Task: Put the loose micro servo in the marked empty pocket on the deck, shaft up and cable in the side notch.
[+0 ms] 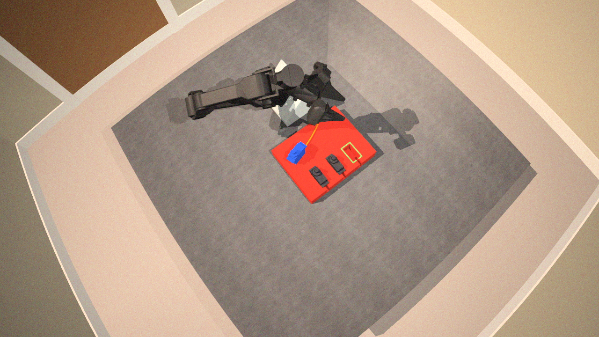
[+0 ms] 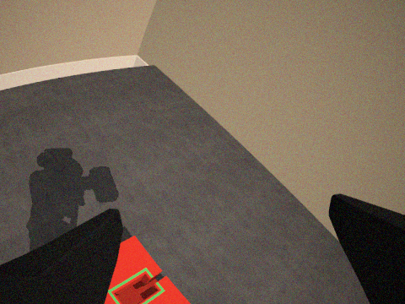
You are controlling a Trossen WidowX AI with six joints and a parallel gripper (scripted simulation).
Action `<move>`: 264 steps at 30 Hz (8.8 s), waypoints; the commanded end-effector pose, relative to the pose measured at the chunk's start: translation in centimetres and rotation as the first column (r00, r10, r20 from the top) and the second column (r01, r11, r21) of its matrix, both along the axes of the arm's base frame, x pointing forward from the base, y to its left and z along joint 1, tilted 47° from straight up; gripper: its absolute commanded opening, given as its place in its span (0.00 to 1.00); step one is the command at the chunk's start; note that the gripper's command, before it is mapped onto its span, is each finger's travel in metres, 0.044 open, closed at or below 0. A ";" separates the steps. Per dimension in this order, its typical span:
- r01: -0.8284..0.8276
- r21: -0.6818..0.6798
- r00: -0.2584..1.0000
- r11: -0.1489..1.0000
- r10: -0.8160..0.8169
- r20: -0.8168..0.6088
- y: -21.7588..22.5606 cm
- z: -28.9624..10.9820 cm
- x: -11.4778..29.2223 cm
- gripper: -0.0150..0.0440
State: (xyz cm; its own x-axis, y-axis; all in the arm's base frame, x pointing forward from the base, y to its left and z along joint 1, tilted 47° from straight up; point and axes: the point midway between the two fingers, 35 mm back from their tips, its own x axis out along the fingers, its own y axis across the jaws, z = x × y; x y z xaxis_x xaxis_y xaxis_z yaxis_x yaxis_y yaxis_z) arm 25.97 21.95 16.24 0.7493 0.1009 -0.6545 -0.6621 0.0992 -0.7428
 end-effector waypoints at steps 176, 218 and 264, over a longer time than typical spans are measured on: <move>0.303 -0.751 0.620 0.587 -0.720 -0.313 -11.3 -16.4 -2.2 0.25; 0.988 -0.153 0.030 0.035 -0.999 -0.039 -11.3 -16.4 -2.1 0.25; 0.993 -0.118 0.004 0.008 -0.999 -0.038 -12.2 -17.0 9.0 0.25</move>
